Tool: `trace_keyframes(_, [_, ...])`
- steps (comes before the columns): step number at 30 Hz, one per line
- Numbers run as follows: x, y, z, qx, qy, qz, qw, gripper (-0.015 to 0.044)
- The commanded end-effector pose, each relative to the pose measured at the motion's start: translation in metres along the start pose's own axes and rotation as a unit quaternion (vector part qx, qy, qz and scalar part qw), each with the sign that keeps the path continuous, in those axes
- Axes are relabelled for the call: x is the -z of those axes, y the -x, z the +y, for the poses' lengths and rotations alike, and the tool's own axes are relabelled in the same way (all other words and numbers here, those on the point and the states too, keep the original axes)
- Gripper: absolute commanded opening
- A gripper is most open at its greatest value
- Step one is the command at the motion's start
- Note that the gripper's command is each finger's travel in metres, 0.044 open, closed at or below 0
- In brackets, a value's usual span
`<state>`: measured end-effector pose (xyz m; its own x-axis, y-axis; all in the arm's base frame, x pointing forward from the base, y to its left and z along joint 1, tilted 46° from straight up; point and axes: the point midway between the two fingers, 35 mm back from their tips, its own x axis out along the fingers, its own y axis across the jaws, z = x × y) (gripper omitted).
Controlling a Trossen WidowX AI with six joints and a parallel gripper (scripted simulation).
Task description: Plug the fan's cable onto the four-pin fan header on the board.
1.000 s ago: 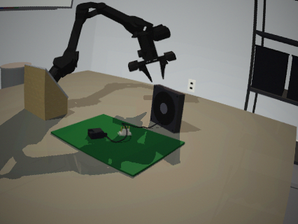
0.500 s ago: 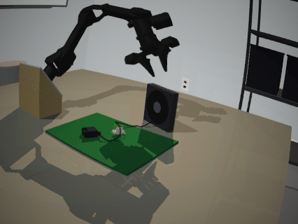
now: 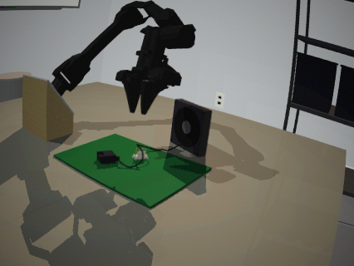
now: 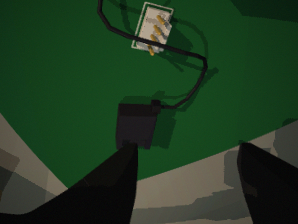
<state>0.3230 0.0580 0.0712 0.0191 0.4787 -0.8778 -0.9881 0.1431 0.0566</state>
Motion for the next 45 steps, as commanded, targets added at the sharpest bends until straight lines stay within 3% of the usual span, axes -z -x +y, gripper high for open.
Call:
trace_keyframes(1, [0.043,-0.024,0.005,-0.078,-0.040,0.000,0.996,0.0210])
trace_keyframes(7, [0.057,-0.035,0.010,-0.108,-0.056,-0.005,0.993,0.0210])
trace_keyframes(13, [0.045,-0.077,0.018,-0.109,-0.056,-0.007,0.992,0.0210])
trace_keyframes(45, [0.034,-0.115,0.026,-0.109,-0.056,-0.008,0.992,0.0210])
